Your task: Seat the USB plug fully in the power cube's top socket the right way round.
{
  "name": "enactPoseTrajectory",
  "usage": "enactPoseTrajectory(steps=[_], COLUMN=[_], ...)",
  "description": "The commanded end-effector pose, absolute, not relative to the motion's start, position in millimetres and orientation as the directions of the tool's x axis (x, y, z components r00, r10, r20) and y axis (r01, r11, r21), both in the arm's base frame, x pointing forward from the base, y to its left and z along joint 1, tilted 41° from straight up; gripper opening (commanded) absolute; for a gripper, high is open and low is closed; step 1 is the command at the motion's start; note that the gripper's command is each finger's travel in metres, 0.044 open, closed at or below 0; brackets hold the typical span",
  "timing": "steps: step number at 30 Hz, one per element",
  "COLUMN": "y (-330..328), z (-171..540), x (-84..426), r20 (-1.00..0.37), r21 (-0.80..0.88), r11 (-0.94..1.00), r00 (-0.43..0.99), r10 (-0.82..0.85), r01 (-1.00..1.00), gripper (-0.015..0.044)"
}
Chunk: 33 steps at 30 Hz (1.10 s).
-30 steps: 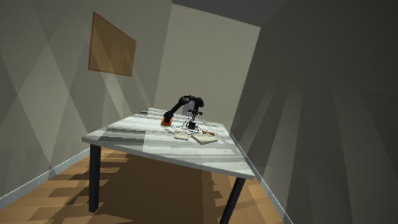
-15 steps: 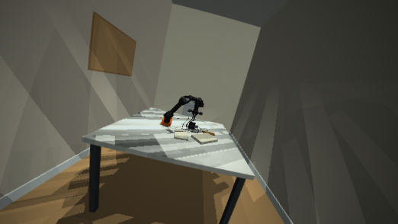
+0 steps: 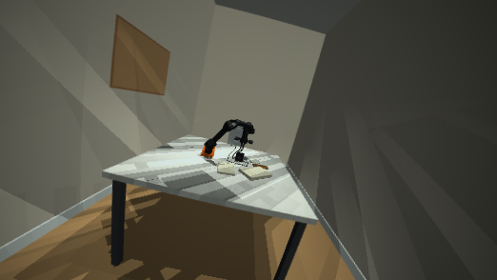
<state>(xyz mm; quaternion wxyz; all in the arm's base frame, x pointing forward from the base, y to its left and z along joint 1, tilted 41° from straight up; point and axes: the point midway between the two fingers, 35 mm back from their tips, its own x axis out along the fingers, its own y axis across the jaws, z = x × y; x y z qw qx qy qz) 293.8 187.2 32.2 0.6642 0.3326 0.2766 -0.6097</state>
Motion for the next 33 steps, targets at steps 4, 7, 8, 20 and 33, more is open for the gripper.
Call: enactPoseTrajectory(steps=[4, 7, 8, 20, 33], y=[187.5, 187.4, 187.4, 187.1, 186.8], z=[30.9, 30.5, 30.4, 28.8, 27.1], x=[293.4, 293.5, 293.5, 293.8, 294.0], r20=[-0.779, -0.781, -0.781, -0.788, -0.794], r21=[0.099, 0.1, 0.1, 0.1, 0.101], r11=[0.038, 0.038, 0.038, 0.037, 0.037], r00=[0.102, 0.102, 0.102, 0.102, 0.103], r10=[-0.618, -0.616, -0.616, -0.607, -0.599], r01=[0.994, 0.994, 0.994, 0.994, 0.994], gripper=[0.0, 0.0, 0.0, 0.0, 0.0])
